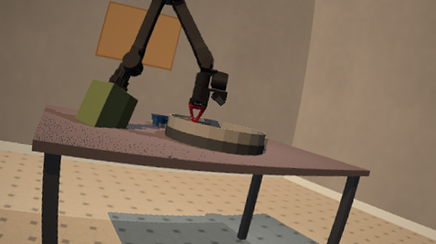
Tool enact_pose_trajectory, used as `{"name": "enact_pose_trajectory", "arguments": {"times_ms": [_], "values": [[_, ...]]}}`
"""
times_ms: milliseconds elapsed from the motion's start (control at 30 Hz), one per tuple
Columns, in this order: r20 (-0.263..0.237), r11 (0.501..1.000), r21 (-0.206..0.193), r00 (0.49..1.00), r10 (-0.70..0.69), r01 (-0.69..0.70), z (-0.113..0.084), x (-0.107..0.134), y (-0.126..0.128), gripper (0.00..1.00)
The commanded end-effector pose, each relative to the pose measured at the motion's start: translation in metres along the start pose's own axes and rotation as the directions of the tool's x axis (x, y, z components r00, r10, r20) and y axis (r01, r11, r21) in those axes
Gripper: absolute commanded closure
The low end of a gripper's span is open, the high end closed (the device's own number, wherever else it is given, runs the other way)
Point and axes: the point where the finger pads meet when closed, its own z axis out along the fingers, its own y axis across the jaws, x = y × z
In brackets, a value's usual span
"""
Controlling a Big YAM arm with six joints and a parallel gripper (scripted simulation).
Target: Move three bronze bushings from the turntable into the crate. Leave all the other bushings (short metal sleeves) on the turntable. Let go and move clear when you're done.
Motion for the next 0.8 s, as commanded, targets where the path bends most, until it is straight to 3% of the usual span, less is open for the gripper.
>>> {"name": "enact_pose_trajectory", "arguments": {"times_ms": [0,267,433,767], "values": [[0.015,1.0,-0.008,1.0,0.006,-0.006,-0.003,-0.005,0.004,1.0],[0.016,1.0,-0.007,1.0,0.006,-0.006,-0.005,-0.005,0.004,1.0],[0.049,1.0,0.001,0.999,-0.008,0.008,-0.025,-0.021,-0.002,1.0],[0.053,1.0,0.003,0.999,-0.01,0.01,-0.064,-0.022,-0.002,1.0]]}}
